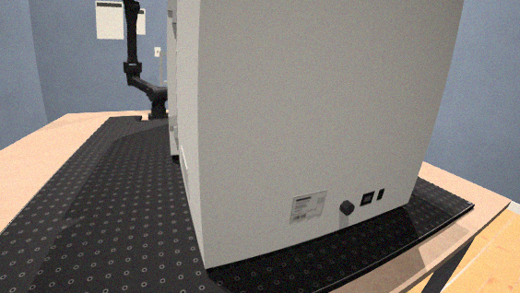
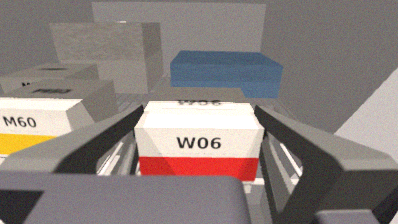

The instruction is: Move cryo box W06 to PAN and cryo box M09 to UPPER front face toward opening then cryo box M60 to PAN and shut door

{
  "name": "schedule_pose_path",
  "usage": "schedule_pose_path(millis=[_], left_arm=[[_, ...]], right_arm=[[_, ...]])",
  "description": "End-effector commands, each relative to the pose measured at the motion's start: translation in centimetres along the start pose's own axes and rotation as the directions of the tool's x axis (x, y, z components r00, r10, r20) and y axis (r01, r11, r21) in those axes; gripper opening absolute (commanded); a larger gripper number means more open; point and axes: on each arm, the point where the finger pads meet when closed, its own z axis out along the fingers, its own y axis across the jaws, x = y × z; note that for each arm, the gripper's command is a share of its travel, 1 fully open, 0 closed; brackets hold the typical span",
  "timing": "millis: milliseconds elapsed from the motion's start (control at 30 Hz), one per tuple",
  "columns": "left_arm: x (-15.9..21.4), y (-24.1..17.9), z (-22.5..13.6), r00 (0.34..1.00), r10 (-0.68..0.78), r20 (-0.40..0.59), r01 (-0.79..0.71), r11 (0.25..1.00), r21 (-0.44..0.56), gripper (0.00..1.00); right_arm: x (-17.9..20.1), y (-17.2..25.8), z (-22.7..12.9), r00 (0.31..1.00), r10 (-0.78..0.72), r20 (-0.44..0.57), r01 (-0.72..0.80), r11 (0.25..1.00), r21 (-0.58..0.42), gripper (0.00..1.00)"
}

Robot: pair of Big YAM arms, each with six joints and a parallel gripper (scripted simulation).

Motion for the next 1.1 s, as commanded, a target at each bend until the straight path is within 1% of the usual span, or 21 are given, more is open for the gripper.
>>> schedule_pose_path(millis=[0, 1067], left_arm=[[0.8, -0.5, -0.5, 1.000, 0.024, -0.018, -0.024, 1.000, 0.001, 0.77], [-1.1, 0.2, -0.3, 1.000, 0.016, -0.005, -0.017, 1.000, -0.010, 0.77]], right_arm=[[1.4, 0.0, 0.3, 0.999, -0.011, -0.031, 0.011, 1.000, -0.003, 0.00], [1.4, 0.0, 0.3, 0.999, -0.011, -0.031, 0.011, 1.000, -0.003, 0.00]])
